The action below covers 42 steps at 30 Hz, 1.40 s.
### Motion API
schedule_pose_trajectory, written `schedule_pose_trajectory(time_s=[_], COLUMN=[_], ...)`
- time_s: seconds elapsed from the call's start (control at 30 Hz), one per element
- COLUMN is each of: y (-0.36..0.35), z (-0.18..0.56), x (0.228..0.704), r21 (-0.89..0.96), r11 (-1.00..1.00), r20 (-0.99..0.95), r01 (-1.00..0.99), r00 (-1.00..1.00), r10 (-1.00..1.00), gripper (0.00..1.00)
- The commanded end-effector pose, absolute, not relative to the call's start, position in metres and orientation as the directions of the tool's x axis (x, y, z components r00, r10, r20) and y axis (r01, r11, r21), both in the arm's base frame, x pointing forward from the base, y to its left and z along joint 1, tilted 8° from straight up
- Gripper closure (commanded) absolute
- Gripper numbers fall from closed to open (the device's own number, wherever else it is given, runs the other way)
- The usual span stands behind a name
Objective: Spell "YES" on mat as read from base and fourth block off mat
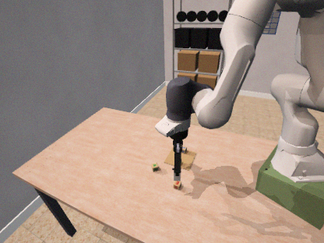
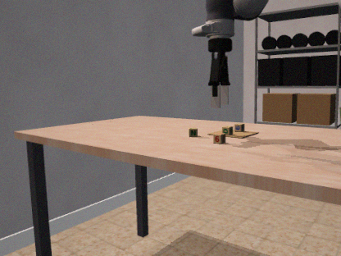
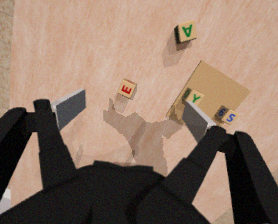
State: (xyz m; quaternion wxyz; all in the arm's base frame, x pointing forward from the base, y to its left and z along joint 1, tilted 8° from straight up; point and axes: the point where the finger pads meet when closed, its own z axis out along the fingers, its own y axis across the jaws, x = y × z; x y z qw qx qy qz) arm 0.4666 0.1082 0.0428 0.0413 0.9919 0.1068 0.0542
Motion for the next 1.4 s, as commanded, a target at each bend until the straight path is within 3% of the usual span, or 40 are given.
schedule_pose_trajectory(time_s=[0.0, 0.63, 0.67, 1.37], y=[0.111, 0.128, 0.128, 0.128], z=[0.042, 0.04, 0.04, 0.04], x=[0.465, 0.459, 0.459, 0.459], r21=[0.078, 0.055, 0.055, 0.055], r11=[-0.994, -0.991, -0.991, -0.991], r20=[0.111, 0.124, 0.124, 0.124], r01=[0.07, -0.126, -0.126, -0.126], r00=[0.991, 0.985, 0.985, 0.985], r10=[0.079, -0.119, -0.119, -0.119], gripper=[0.0, 0.0, 0.6, 0.6])
